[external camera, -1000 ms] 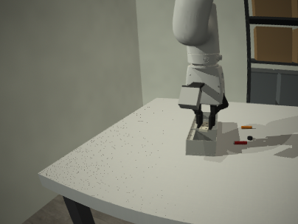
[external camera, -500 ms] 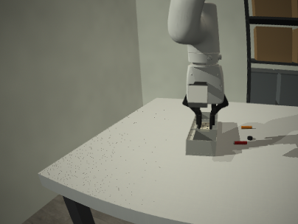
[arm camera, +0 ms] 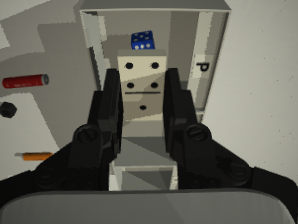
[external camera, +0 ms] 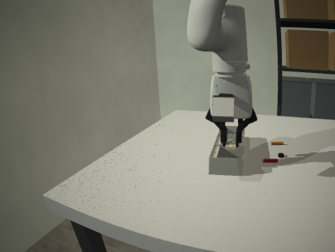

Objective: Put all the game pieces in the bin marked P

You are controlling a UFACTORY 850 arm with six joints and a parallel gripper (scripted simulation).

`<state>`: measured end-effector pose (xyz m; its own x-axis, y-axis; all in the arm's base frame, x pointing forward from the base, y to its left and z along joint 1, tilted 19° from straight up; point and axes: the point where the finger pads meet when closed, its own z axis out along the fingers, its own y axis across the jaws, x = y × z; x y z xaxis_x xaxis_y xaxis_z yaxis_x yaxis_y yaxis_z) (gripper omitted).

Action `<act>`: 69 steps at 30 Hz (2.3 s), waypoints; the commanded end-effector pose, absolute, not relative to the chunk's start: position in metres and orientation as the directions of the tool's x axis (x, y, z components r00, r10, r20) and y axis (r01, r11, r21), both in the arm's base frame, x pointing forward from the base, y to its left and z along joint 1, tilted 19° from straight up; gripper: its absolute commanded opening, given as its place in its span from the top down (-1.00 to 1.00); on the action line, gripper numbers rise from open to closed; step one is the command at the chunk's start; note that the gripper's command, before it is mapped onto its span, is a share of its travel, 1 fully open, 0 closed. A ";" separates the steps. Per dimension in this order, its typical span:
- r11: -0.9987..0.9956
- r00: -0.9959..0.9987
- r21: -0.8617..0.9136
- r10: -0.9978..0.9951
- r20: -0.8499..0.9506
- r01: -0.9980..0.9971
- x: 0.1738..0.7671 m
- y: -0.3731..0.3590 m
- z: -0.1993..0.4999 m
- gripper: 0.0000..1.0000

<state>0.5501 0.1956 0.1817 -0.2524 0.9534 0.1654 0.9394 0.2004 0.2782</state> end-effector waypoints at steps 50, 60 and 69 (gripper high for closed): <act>0.200 -0.253 0.280 0.953 0.167 0.939 0.557 0.201 0.157 0.37; 0.200 -0.253 0.280 0.953 0.167 0.939 0.555 0.199 0.167 0.37; 0.200 -0.253 0.280 0.953 0.167 0.939 0.552 0.196 0.179 0.37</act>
